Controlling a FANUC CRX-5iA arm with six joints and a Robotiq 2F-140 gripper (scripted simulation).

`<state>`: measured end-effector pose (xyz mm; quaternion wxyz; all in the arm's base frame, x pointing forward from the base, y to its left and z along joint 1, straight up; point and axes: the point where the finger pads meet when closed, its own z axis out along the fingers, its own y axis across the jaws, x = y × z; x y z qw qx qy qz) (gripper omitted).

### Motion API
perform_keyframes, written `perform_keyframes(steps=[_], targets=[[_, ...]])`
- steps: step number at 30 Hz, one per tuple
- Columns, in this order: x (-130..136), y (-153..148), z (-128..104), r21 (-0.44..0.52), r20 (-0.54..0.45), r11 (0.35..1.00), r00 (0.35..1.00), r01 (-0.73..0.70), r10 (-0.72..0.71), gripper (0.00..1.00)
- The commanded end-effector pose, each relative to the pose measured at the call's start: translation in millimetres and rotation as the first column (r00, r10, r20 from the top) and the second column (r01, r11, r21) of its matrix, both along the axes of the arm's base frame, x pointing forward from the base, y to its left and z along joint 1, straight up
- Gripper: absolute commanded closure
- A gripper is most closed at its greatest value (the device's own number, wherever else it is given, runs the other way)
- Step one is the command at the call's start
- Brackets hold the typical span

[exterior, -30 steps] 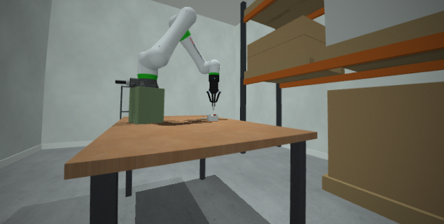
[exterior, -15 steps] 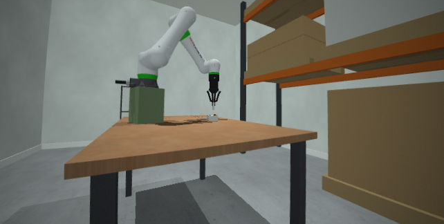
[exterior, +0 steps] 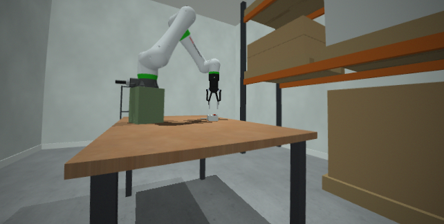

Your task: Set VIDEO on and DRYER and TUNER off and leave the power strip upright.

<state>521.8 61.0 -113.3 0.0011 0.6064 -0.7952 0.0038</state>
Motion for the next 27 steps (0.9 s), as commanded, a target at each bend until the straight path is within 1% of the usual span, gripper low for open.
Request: perform_keyframes(steps=[1, 7, 9, 14, 17, 21, 27], targets=[[0.2, 0.1, 8.5, 0.0, 0.0, 1.0, 1.0, 0.0, 0.0, 0.0], [0.1, 0.2, 35.7, 0.0, 0.0, 1.0, 1.0, 0.0, 0.0, 0.0], [0.1, 0.2, 35.7, 0.0, 0.0, 1.0, 1.0, 0.0, 0.0, 0.0], [0.0, 0.4, 60.8, 0.0, 0.0, 1.0, 1.0, 0.0, 0.0, 0.0], [0.0, 0.5, 72.0, 0.0, 0.0, 1.0, 1.0, 0.0, 0.0, 0.0], [-0.1, 0.6, 79.2, 0.0, 0.0, 1.0, 1.0, 0.0, 0.0, 0.0], [-0.1, 0.6, 80.0, 0.0, 0.0, 1.0, 1.0, 0.0, 0.0, 0.0]])
